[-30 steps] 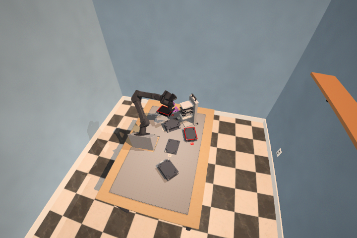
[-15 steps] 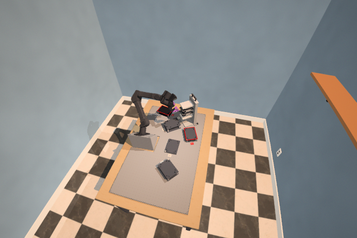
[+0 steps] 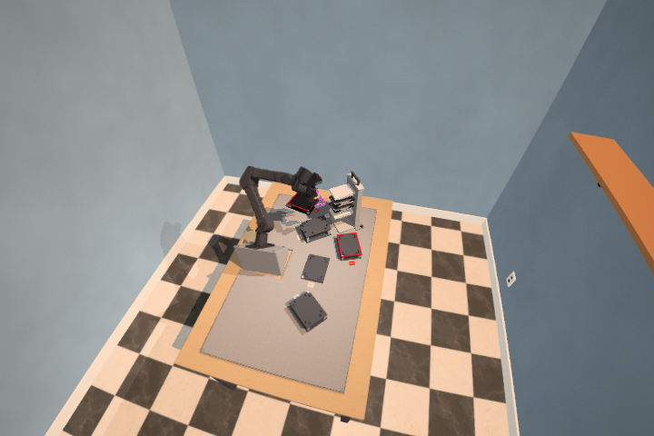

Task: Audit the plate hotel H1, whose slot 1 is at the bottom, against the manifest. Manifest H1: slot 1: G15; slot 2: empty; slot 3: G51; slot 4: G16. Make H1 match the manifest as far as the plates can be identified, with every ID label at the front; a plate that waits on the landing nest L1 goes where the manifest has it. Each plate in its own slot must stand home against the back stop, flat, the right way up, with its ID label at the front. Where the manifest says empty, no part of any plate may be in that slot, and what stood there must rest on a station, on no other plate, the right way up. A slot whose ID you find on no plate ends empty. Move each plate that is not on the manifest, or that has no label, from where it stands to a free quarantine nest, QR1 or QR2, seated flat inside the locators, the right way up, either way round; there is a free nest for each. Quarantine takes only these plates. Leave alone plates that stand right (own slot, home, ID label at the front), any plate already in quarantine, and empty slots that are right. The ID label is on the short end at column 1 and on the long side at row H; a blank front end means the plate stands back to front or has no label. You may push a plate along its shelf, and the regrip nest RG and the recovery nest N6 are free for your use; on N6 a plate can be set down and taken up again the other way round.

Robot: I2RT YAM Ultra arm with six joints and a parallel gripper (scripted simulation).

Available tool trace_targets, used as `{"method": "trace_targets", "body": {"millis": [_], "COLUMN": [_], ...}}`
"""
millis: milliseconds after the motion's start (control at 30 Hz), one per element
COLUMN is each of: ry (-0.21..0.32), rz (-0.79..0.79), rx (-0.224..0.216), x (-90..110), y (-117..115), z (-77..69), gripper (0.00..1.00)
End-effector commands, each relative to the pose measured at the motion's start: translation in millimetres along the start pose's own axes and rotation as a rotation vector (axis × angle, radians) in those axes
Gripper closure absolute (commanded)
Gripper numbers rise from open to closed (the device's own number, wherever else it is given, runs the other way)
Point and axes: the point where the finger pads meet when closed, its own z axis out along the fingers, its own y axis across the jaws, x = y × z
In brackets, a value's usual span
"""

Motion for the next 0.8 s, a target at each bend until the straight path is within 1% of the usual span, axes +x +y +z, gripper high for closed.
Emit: {"method": "trace_targets", "body": {"millis": [0,133,167,233,333,367,400,433,467,500,533,767], "ry": [-0.005,-0.003,-0.016,-0.005,-0.004,-0.013,-0.016,-0.004,0.003,0.007,-0.003,-0.003], "rz": [-0.005,-0.002,-0.032,-0.006,-0.001,-0.026,-0.034,-0.001,-0.004,-0.006,-0.018,-0.018], "rx": [0.003,0.003,0.002,0.003,0.003,0.002,0.002,0.003,-0.006,0.0,-0.002,-0.002], "x": [7,11,2,13,18,10,8,19,22,23,21,27], "y": [2,2,8,3,2,7,9,2,4,3,4,4], "z": [-9.6,-11.6,-15.0,-15.3,-18.4,-20.2,-20.7,-17.2,-14.3,-12.0,-10.8,-5.1], "gripper": [0.0,0.0,0.0,0.0,0.0,0.0,0.0,0.0,0.0,0.0,0.0,0.0]}}
